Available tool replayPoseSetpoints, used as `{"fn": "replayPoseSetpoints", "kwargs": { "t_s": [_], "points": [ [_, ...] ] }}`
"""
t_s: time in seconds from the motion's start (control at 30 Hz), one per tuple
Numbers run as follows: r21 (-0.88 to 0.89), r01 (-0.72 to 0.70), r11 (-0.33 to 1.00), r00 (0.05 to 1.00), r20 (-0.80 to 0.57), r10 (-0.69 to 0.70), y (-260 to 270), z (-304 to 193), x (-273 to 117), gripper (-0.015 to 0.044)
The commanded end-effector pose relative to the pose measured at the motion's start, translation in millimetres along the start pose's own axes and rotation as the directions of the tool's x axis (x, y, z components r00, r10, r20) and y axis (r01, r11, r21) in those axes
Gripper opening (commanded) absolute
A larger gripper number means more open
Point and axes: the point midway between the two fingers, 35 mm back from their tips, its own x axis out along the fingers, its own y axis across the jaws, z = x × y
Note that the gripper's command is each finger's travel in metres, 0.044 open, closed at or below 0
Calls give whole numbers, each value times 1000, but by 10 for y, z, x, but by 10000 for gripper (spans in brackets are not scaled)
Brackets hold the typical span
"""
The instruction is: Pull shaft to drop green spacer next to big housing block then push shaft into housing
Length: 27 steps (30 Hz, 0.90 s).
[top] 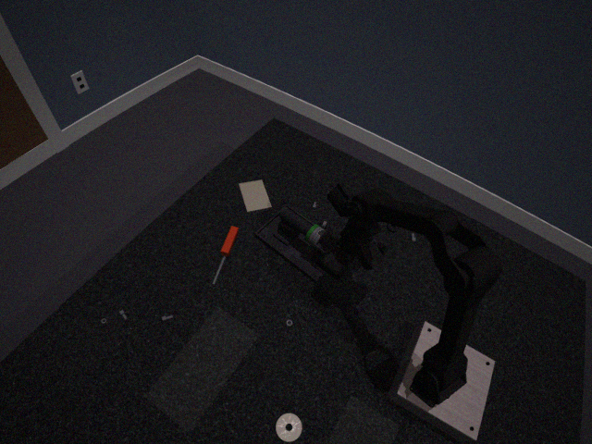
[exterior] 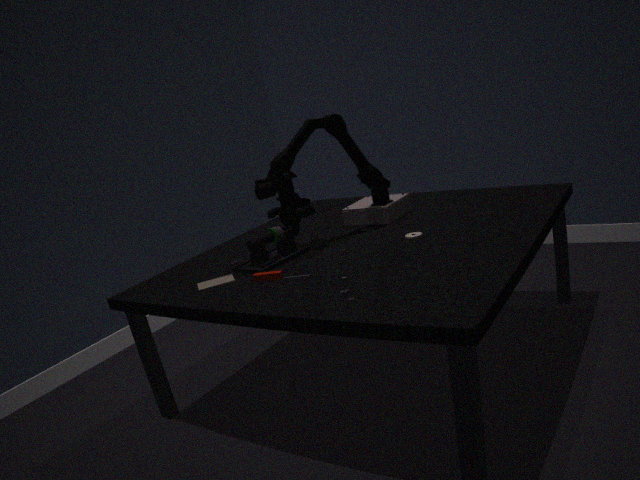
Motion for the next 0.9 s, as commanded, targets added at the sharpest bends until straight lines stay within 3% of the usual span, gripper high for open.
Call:
{"fn": "replayPoseSetpoints", "kwargs": {
  "t_s": [0.0, 0.87],
  "points": [
    [-2, -3, 1000, 1000, 3, 3, 2, 48, -5, 0],
    [-2, -3, 1000, 1000, 3, 3, 2, 83, -4, 0]
  ]
}}
